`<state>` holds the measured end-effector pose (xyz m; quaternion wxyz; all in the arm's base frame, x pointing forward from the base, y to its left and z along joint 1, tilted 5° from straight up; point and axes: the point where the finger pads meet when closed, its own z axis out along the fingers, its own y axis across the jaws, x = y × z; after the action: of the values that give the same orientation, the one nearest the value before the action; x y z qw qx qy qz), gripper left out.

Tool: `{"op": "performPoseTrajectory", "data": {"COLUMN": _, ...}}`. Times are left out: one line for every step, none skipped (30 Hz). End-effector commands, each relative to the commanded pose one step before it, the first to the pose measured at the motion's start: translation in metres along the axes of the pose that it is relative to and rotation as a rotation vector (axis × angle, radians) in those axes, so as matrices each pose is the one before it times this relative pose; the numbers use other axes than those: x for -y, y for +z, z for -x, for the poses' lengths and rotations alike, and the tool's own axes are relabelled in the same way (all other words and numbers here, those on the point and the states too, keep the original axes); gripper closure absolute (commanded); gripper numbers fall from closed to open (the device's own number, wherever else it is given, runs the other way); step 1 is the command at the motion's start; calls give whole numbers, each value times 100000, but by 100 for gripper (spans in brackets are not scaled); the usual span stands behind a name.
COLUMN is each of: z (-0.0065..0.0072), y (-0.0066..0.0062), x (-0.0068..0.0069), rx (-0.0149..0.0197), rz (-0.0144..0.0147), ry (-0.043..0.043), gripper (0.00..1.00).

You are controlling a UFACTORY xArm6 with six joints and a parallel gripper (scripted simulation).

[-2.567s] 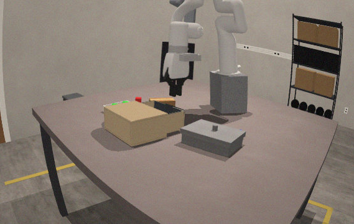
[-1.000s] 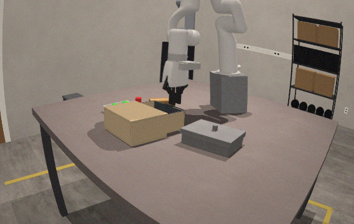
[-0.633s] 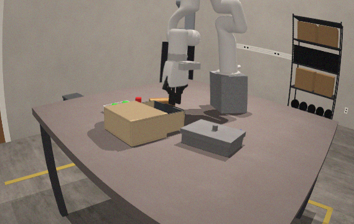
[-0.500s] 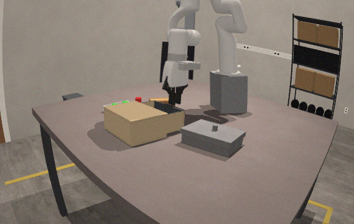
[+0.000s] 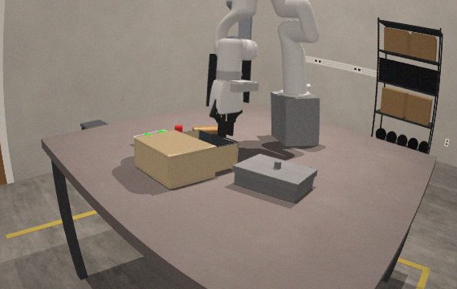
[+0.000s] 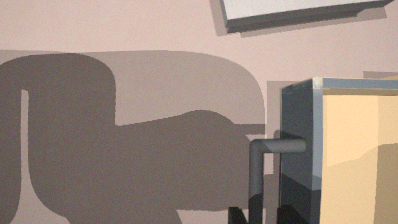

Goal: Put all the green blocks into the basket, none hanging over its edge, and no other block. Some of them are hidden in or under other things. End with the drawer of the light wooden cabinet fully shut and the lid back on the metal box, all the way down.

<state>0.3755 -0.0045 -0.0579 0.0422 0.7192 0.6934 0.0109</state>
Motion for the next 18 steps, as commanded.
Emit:
{"op": "performPoseTrajectory", "data": {"z": -1, "y": 212, "x": -137, "rx": 69, "rz": 369, "ry": 8, "gripper": 76}}
{"op": "performPoseTrajectory", "data": {"z": 0, "y": 0, "x": 0, "rx": 0, "rz": 0, "ry": 0, "gripper": 76}}
{"op": "performPoseTrajectory", "data": {"z": 0, "y": 84, "x": 1, "rx": -2, "rz": 0, "ry": 0, "gripper": 76}}
{"op": "performPoseTrajectory", "data": {"z": -1, "y": 87, "x": 1, "rx": -5, "rz": -1, "ry": 0, "gripper": 76}}
{"op": "performPoseTrajectory", "data": {"z": 0, "y": 86, "x": 0, "rx": 0, "rz": 0, "ry": 0, "gripper": 76}}
{"op": "performPoseTrajectory", "data": {"z": 1, "y": 84, "x": -2, "rx": 5, "rz": 1, "ry": 0, "gripper": 76}}
{"op": "performPoseTrajectory", "data": {"z": 0, "y": 86, "x": -1, "rx": 2, "rz": 1, "ry": 0, "gripper": 76}}
{"op": "performPoseTrajectory", "data": {"z": 0, "y": 89, "x": 0, "rx": -1, "rz": 0, "ry": 0, "gripper": 76}}
{"op": "performPoseTrajectory", "data": {"z": -1, "y": 90, "x": 1, "rx": -4, "rz": -1, "ry": 0, "gripper": 76}}
{"op": "performPoseTrajectory", "data": {"z": -1, "y": 92, "x": 2, "rx": -7, "rz": -2, "ry": 0, "gripper": 76}}
{"op": "performPoseTrajectory", "data": {"z": 1, "y": 84, "x": -2, "rx": 6, "rz": 2, "ry": 0, "gripper": 76}}
{"op": "performPoseTrajectory", "data": {"z": 0, "y": 85, "x": -1, "rx": 4, "rz": 1, "ry": 0, "gripper": 76}}
{"op": "performPoseTrajectory", "data": {"z": 0, "y": 85, "x": 0, "rx": 1, "rz": 0, "ry": 0, "gripper": 76}}
{"op": "performPoseTrajectory", "data": {"z": 0, "y": 85, "x": 1, "rx": -2, "rz": 0, "ry": 0, "gripper": 76}}
{"op": "performPoseTrajectory", "data": {"z": -1, "y": 84, "x": 2, "rx": -5, "rz": -1, "ry": 0, "gripper": 76}}
{"op": "performPoseTrajectory", "data": {"z": 0, "y": 81, "x": 1, "rx": -3, "rz": -1, "ry": 0, "gripper": 76}}
{"op": "performPoseTrajectory", "data": {"z": 0, "y": 76, "x": -2, "rx": 5, "rz": 1, "ry": 0, "gripper": 76}}
{"op": "performPoseTrajectory", "data": {"z": 0, "y": 0, "x": 0, "rx": 0, "rz": 0, "ry": 0, "gripper": 76}}
